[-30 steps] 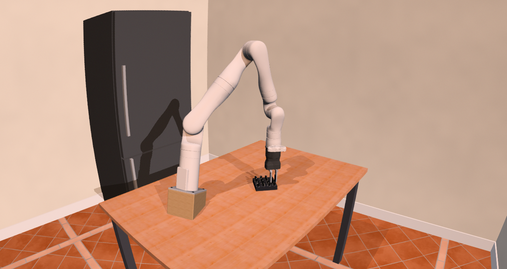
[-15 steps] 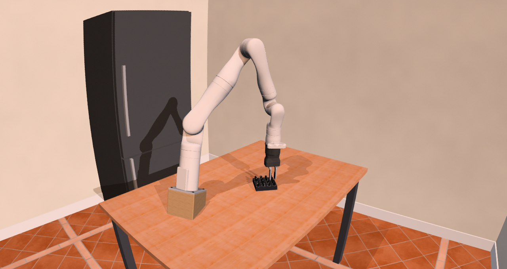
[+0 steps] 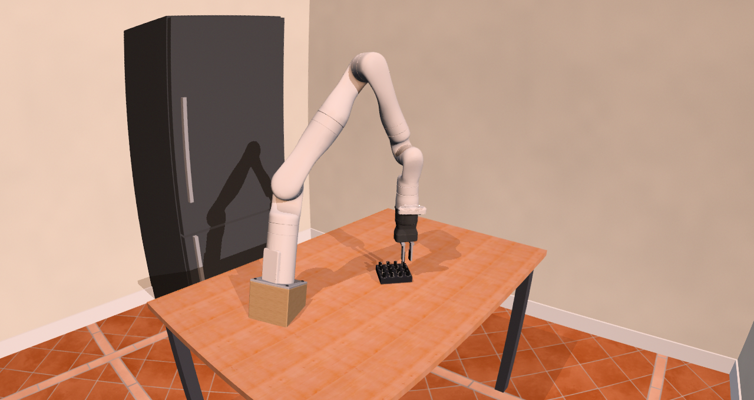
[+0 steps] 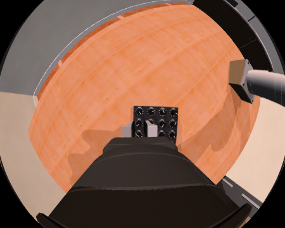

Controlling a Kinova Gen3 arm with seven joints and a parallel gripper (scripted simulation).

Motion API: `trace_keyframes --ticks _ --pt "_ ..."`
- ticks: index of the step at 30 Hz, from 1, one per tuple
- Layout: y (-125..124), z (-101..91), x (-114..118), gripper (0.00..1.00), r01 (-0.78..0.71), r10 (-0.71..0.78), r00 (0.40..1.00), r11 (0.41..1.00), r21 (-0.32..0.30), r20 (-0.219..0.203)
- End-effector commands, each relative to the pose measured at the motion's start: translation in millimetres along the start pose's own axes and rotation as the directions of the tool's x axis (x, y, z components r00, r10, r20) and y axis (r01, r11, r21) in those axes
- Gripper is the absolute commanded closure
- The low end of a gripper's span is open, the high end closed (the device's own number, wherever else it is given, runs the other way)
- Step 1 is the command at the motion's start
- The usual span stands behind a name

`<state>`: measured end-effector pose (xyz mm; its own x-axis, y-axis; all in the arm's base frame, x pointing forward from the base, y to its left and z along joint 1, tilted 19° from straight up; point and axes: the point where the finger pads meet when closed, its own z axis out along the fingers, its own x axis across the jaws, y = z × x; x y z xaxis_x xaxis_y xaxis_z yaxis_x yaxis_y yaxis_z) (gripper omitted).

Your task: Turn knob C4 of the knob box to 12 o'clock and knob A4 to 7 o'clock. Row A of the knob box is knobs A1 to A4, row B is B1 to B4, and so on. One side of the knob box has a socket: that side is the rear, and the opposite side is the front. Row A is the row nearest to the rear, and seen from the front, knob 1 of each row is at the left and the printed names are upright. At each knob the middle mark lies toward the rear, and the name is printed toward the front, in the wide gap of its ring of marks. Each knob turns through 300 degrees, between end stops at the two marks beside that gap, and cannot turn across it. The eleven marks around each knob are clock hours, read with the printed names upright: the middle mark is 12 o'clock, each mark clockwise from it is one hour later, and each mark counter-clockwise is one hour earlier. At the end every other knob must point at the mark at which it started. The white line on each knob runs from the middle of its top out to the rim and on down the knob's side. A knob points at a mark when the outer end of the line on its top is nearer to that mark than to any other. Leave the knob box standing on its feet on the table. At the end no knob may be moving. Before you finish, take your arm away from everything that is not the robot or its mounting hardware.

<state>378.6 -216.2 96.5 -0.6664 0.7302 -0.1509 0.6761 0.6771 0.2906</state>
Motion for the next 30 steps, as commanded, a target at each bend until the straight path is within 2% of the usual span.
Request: trace_keyframes --ticks 1,19,30 --pt "-0.2 -1.2 -1.0 0.54 0.000 0.000 1.000 1.000 0.000 0.003" --pt "-1.0 -1.1 0.0 0.54 -0.023 0.023 1.000 1.000 0.001 0.002" --pt "-5.8 -0.3 6.4 0.54 -0.174 0.174 0.985 0.985 0.010 -0.007"
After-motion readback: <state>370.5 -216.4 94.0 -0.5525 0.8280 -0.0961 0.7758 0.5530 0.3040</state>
